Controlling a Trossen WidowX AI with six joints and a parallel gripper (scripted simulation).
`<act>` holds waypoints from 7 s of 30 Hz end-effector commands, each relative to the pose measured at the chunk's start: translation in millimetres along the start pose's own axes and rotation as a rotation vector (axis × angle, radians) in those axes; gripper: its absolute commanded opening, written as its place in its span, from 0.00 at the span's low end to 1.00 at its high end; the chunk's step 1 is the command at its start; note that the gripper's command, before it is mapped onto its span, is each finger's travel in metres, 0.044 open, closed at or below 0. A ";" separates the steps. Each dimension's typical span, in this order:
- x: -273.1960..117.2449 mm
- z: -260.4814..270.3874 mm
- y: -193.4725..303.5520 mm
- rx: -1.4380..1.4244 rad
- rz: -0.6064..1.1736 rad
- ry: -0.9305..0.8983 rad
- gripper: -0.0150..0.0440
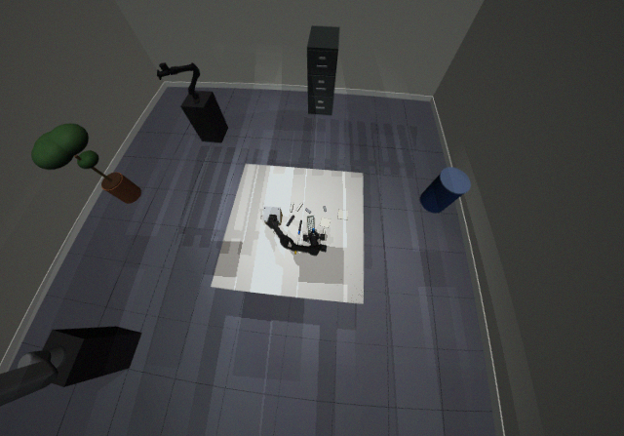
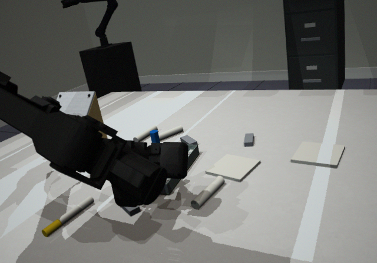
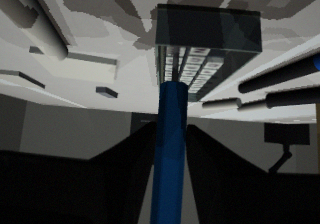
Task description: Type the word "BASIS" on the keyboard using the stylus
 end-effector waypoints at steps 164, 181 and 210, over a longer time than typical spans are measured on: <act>124.0 14.4 106.8 -0.006 0.006 0.004 0.39; 97.2 19.2 88.5 -0.016 -0.002 0.004 0.25; -15.0 3.3 29.0 -0.006 -0.003 0.003 0.25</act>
Point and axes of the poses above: the point midway between the two fingers, 35 mm back from their tips, its own x axis out along the fingers, its own z axis across the jaws, y = z × x, the point moved 10 cm from there along -x, back along the fingers, and after that the axes turned 8 degrees about -x, right-handed, at the moved point
